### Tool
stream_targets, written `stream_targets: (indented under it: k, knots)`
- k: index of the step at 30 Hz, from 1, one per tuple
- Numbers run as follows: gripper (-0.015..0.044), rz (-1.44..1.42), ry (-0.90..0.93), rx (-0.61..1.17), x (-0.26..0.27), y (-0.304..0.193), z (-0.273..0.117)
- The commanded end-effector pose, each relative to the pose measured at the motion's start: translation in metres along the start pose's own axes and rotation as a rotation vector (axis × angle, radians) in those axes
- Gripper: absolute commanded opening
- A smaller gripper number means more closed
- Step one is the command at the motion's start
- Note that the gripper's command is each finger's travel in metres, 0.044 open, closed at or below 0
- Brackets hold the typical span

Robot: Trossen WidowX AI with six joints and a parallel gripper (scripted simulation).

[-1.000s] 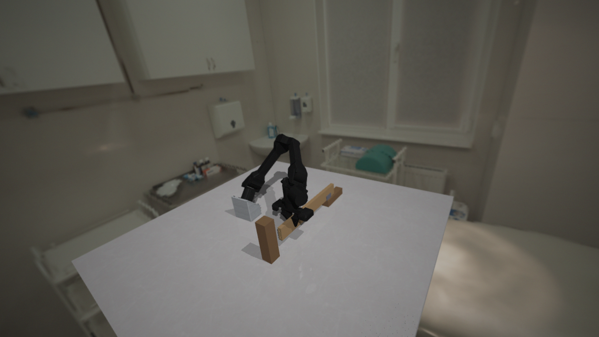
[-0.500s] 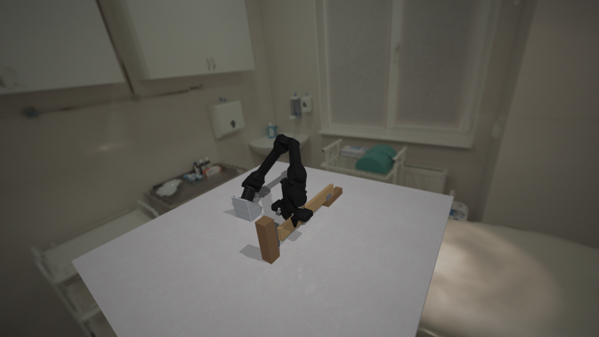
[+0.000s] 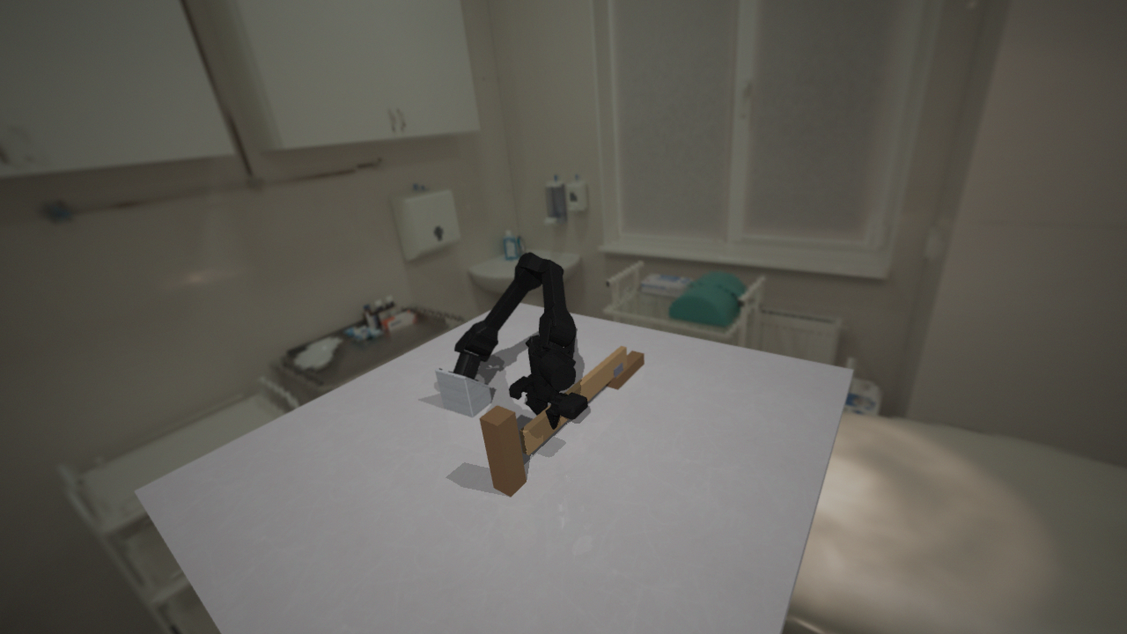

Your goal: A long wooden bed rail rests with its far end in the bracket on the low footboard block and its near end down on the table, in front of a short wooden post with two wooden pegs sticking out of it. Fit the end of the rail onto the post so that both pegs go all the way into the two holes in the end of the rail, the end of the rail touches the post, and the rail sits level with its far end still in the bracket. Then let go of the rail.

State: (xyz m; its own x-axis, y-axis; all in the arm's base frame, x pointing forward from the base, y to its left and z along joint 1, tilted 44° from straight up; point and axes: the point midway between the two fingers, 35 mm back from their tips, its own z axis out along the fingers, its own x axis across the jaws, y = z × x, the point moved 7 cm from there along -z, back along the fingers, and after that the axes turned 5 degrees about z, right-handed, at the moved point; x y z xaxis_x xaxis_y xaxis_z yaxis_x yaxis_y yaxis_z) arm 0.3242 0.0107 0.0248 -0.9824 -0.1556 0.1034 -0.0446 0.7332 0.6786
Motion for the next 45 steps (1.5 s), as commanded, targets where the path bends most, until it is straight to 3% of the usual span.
stream_targets:
  k: [1,45]
  knots:
    - [0.0000,-0.003,-0.007,0.001,-0.001,-0.003,-0.002]
    - [0.0000,-0.003,-0.007,0.002,-0.002,-0.016,-0.002]
